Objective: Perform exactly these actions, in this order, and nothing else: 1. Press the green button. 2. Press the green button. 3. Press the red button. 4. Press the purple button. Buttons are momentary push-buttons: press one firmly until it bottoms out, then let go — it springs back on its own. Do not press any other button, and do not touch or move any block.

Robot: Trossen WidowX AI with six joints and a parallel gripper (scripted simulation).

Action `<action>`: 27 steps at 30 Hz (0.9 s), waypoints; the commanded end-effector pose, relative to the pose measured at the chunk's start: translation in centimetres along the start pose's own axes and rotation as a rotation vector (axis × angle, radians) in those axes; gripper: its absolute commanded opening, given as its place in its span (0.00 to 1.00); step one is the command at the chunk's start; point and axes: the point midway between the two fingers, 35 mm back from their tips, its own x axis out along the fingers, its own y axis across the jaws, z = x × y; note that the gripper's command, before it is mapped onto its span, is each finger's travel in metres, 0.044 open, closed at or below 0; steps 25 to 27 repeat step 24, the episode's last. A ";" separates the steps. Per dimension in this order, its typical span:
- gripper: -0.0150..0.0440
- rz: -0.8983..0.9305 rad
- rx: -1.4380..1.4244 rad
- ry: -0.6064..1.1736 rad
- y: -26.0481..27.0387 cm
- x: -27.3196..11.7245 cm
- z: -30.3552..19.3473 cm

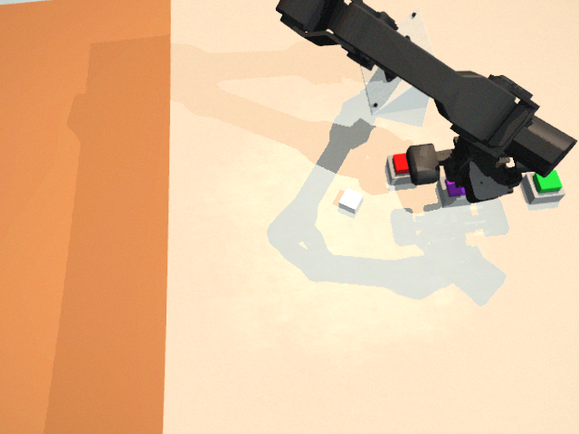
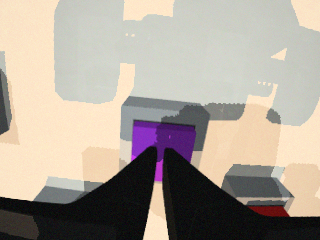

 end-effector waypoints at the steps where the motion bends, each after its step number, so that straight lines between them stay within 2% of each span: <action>1: 0.29 0.000 -0.002 0.001 0.0 -1.0 0.0; 3: 0.29 -0.003 -0.005 0.004 0.0 -2.8 -0.1; 7: 0.29 -0.003 -0.005 0.004 -0.1 -3.1 -0.1; 9: 0.38 0.008 -0.003 -0.001 1.0 -3.6 0.1; 18: 0.78 0.022 -0.004 0.001 12.9 -8.9 -1.6; 21: 0.91 0.010 -0.005 0.004 14.6 -9.5 -2.4; 27: 0.93 0.010 -0.005 0.004 14.6 -9.5 -2.4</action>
